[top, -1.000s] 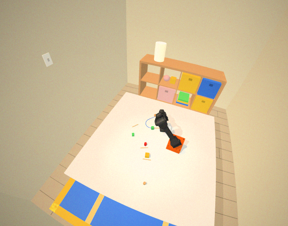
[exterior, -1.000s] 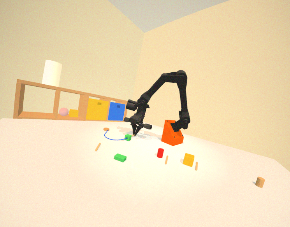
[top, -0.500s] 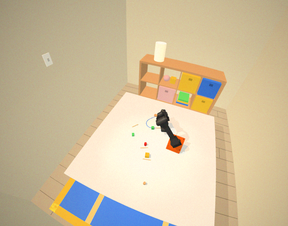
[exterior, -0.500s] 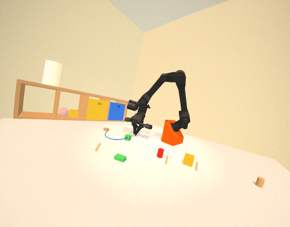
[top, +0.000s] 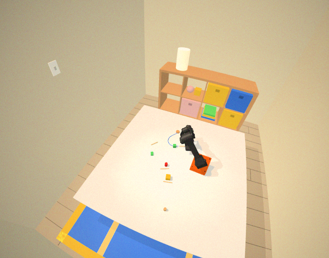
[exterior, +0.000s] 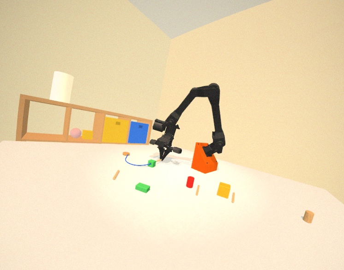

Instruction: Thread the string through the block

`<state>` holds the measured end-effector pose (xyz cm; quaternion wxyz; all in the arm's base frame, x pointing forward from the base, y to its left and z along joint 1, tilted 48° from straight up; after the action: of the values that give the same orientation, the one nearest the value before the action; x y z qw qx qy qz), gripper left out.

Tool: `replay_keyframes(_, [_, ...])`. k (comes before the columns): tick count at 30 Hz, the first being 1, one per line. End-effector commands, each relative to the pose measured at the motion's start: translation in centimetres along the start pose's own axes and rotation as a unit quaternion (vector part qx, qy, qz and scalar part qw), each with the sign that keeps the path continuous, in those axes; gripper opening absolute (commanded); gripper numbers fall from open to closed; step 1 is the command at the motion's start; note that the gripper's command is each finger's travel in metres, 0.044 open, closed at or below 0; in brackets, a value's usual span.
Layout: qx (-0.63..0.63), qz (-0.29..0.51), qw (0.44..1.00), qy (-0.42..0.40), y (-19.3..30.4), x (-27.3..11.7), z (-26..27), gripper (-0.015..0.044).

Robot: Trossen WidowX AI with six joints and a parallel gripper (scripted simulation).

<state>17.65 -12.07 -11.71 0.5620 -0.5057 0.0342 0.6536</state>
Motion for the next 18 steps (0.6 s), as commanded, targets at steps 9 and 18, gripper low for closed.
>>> replay_keyframes(9, [0.003,-0.004,1.0,-0.03,1.3,0.5,-0.2,0.0])
replay_keyframes(18, [0.005,-0.009,0.999,-0.048,1.8,1.0,-0.4,0.0])
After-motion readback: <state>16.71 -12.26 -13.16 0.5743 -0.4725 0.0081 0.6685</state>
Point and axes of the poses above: the point midway between the two fingers, 35 mm back from their tips, its own x axis out along the fingers, its own z axis across the jaws, y = z × x, the point moved 7 cm from there along -x, back along the fingers, and after that the axes turned 13 degrees about -x, right-handed, at the moved point
